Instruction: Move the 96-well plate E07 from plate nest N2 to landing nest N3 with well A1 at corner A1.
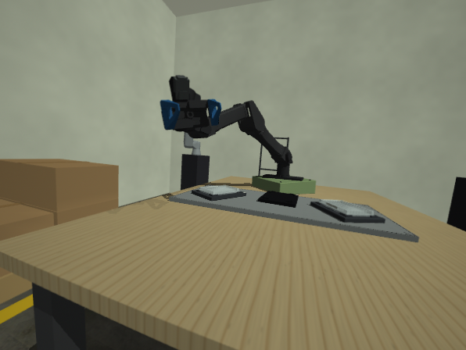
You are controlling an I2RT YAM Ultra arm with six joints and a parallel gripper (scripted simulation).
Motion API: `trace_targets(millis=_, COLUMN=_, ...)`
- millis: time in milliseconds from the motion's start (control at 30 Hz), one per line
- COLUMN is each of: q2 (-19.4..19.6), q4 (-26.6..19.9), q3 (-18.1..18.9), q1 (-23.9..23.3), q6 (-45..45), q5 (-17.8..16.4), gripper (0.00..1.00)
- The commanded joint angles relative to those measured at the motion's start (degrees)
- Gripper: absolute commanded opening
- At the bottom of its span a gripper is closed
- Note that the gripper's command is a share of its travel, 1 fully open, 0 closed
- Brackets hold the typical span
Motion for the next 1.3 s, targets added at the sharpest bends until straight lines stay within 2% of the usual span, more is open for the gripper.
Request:
trace_targets(millis=0, q2=-0.6, q4=0.2, q3=0.3, q1=0.0, q6=0.0, q5=0.0, gripper=1.00)
trace_targets(millis=533, q2=-0.6, q4=0.2, q3=0.3, q1=0.0, q6=0.0, q5=0.0, gripper=1.00)
trace_targets(millis=700, q2=-1.8, q4=-11.7, q3=1.9, q1=0.0, q6=-2.8, q5=7.0, gripper=1.00)
trace_targets(millis=767, q2=-4.5, q4=-13.8, q3=-1.8, q1=0.3, q6=-3.2, q5=10.0, gripper=1.00)
trace_targets(millis=833, q2=-5.0, q4=-17.5, q3=-2.1, q1=0.3, q6=-4.0, q5=12.6, gripper=1.00)
trace_targets(millis=867, q2=-6.3, q4=-18.9, q3=-3.6, q1=0.5, q6=-4.3, q5=14.1, gripper=1.00)
trace_targets(millis=1000, q2=-6.5, q4=-19.2, q3=-3.9, q1=0.5, q6=-4.3, q5=14.3, gripper=1.00)
trace_targets(millis=1033, q2=-6.8, q4=-21.0, q3=-4.1, q1=0.5, q6=-4.8, q5=15.6, gripper=1.00)
trace_targets(millis=1100, q2=-6.8, q4=-21.0, q3=-4.1, q1=0.5, q6=-4.8, q5=15.6, gripper=1.00)
trace_targets(millis=1267, q2=-9.3, q4=-29.9, q3=-6.4, q1=0.7, q6=-6.9, q5=22.2, gripper=1.00)
